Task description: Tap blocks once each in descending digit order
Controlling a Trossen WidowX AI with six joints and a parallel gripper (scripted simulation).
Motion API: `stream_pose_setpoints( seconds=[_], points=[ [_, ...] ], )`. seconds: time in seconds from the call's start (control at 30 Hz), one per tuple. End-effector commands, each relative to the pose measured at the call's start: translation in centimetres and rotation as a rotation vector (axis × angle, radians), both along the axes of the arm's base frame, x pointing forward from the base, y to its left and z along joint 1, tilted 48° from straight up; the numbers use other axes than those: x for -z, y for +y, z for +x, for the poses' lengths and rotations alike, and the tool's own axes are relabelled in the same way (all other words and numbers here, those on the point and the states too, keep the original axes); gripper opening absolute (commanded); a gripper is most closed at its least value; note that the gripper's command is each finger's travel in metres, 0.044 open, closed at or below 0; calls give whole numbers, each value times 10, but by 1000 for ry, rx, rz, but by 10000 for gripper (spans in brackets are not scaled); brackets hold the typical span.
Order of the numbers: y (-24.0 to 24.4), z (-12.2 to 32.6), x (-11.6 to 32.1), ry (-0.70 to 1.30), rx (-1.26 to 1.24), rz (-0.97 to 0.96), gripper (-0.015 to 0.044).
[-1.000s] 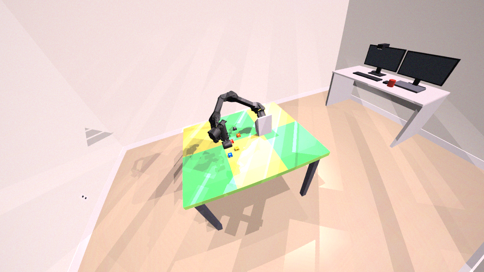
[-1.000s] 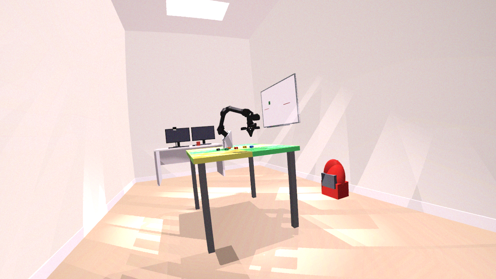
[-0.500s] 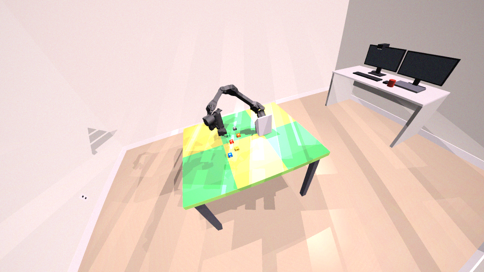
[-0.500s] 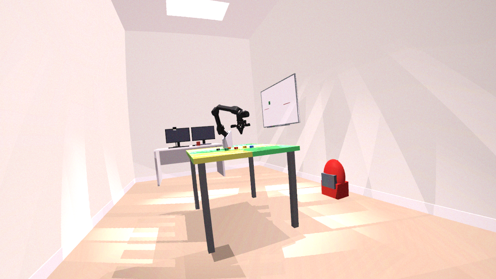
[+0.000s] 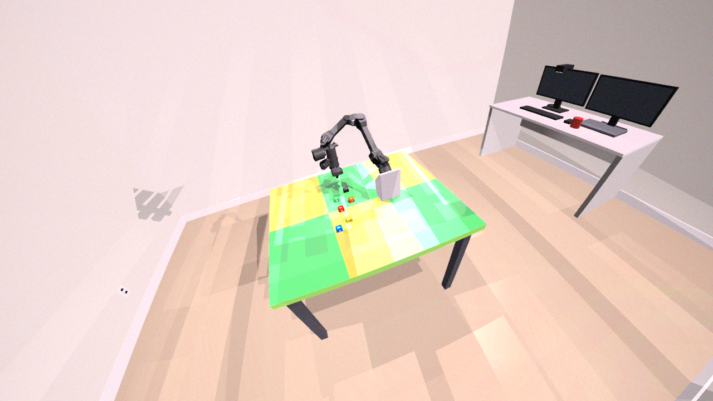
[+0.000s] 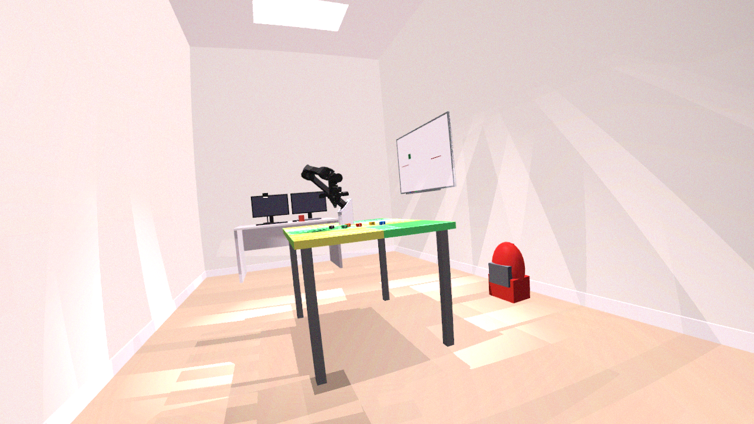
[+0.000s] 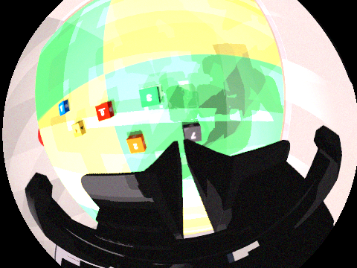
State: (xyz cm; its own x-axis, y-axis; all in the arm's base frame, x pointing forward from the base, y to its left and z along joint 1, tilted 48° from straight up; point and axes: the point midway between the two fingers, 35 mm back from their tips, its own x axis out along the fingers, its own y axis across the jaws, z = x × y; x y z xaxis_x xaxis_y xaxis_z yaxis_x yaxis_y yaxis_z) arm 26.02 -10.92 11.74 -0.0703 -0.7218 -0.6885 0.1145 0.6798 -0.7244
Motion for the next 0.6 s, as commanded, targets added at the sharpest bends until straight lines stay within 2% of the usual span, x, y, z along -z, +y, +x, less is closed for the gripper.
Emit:
stream_pose_setpoints(
  seconds=[0.0,0.2,0.4,0.57],
  points=[
    [-17,-39,-11,13,2,-18,20],
    [-19,-41,-10,13,2,-18,20],
    [-71,-46,37,13,2,-19,20],
    [-77,-48,42,13,2,-23,20]
  ],
)
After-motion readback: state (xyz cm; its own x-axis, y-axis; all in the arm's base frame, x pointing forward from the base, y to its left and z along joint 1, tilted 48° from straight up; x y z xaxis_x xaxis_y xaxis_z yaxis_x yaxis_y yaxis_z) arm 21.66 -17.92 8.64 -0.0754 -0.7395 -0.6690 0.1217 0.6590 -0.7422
